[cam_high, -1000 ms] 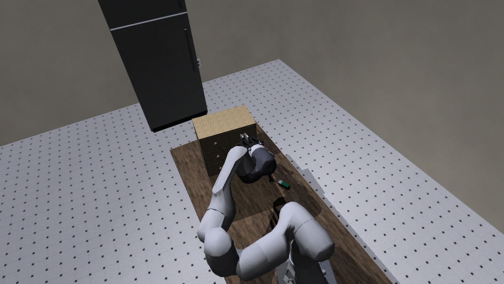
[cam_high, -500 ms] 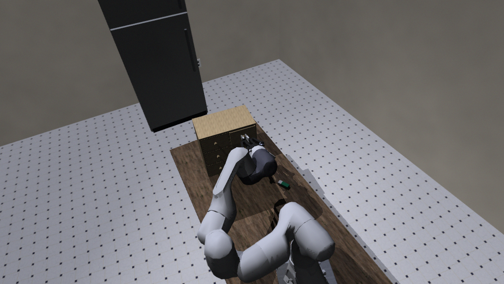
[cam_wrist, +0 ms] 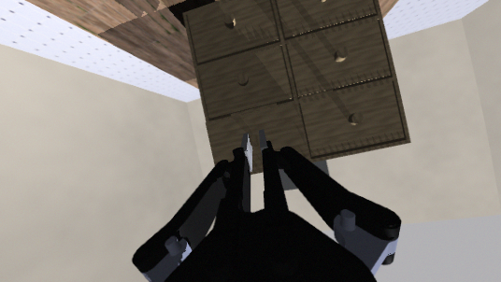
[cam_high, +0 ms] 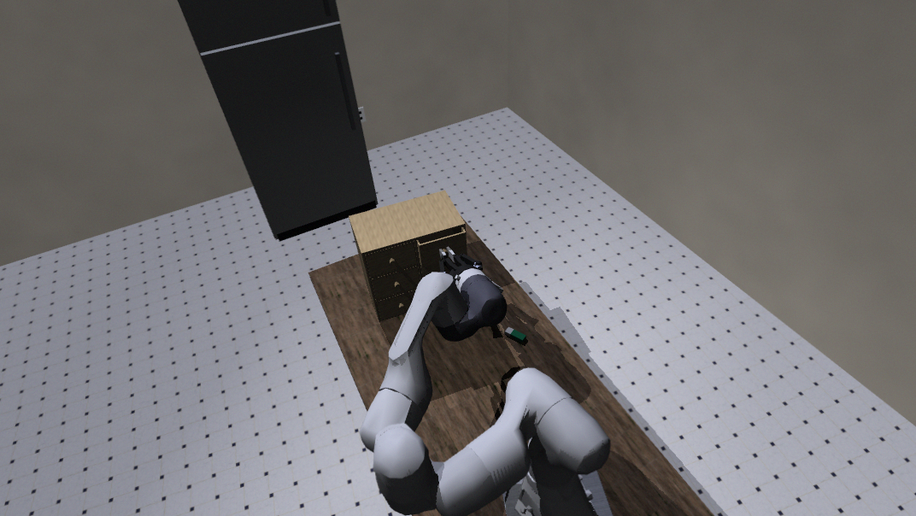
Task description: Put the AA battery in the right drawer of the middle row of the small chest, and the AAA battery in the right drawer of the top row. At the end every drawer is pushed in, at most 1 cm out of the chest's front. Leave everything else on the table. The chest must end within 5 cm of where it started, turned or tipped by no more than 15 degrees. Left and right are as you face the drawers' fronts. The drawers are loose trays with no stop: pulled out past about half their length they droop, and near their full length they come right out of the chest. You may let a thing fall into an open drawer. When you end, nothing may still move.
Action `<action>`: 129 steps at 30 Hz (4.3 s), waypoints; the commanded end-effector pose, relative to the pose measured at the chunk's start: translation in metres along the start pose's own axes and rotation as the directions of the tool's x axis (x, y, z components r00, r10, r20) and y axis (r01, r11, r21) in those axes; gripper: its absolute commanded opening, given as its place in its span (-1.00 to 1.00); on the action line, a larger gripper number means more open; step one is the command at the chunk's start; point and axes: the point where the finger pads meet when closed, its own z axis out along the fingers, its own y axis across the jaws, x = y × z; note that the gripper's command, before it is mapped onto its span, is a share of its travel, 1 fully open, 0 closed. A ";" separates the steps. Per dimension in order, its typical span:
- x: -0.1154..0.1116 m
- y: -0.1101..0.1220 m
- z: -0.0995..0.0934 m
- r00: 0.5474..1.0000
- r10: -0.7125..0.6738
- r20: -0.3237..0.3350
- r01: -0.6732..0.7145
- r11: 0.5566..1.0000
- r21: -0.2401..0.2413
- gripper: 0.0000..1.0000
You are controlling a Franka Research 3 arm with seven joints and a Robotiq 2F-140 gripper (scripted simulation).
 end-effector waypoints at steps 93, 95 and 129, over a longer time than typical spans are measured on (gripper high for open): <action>0.029 0.000 -0.079 1.000 -0.004 -0.001 0.004 1.000 -0.001 -0.60; 0.031 0.000 -0.085 1.000 -0.004 -0.001 0.004 1.000 -0.001 -0.60; 0.030 0.000 -0.142 1.000 -0.004 -0.008 0.004 1.000 -0.001 -0.60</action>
